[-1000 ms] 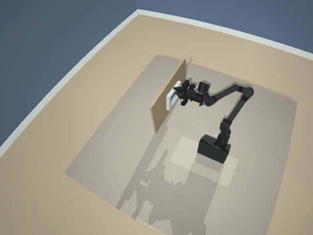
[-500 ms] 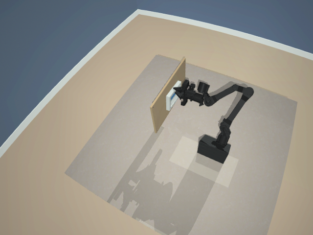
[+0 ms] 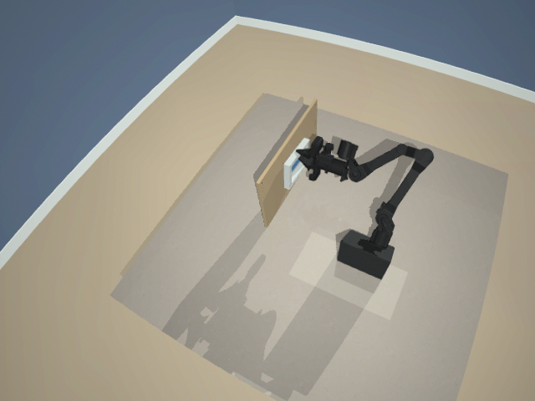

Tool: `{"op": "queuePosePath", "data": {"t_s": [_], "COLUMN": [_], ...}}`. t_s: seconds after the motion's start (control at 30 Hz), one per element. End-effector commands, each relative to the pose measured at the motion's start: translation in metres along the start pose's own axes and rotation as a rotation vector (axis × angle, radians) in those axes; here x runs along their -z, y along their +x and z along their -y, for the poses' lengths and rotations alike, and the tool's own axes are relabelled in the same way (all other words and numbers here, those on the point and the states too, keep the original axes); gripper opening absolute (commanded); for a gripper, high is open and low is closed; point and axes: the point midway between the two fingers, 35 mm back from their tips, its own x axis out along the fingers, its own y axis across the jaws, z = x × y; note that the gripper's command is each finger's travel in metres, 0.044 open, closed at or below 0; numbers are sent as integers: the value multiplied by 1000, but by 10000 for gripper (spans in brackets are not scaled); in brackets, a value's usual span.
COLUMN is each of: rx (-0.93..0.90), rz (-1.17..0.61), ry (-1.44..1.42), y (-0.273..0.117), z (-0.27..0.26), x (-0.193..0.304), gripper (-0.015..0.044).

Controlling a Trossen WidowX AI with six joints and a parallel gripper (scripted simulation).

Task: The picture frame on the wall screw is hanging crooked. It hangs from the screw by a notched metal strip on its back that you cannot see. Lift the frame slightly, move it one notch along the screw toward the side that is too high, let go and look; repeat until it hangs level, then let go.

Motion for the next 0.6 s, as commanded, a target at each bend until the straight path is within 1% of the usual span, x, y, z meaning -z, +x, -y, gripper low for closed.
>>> {"op": "queuePosePath", "data": {"t_s": [0.0, 0.57], "rx": [-15, -15], "rz": [-4, -4], "ry": [-4, -4], "y": [0, 0], "z": [-5, -4], "x": [3, 5], "gripper": [0, 0]}}
